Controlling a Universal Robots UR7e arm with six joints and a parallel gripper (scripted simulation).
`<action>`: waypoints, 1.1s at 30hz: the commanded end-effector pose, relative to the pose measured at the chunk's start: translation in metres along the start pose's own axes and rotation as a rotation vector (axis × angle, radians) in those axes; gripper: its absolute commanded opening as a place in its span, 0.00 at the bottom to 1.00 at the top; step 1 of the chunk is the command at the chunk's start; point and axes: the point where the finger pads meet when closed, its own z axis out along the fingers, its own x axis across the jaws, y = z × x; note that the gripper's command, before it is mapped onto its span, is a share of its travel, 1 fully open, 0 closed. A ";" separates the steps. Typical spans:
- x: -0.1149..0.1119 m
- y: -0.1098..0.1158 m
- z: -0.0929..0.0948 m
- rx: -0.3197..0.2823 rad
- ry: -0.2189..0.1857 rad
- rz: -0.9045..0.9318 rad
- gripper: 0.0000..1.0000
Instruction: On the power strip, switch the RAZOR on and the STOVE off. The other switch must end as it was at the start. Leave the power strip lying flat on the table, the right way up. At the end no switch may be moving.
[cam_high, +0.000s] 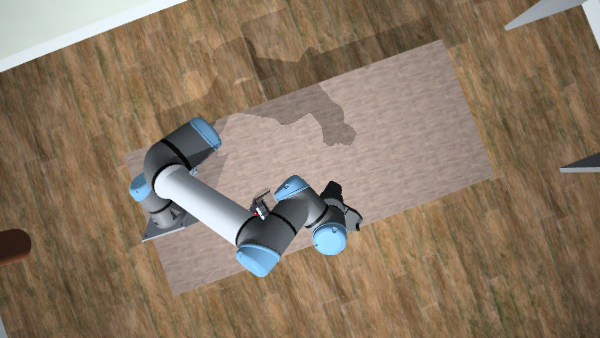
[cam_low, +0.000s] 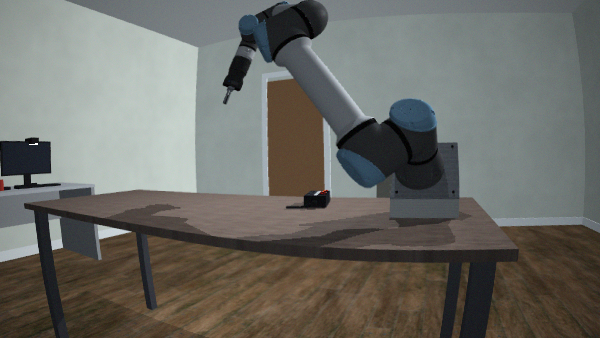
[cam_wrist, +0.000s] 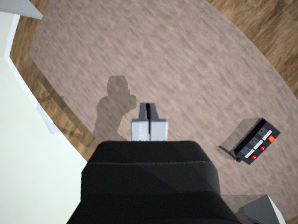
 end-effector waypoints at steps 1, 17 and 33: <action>0.038 0.002 0.006 0.007 0.045 -0.082 0.00; 0.189 0.037 0.042 -0.081 0.227 -0.393 0.00; 0.323 0.111 0.087 -0.230 0.371 -0.679 0.00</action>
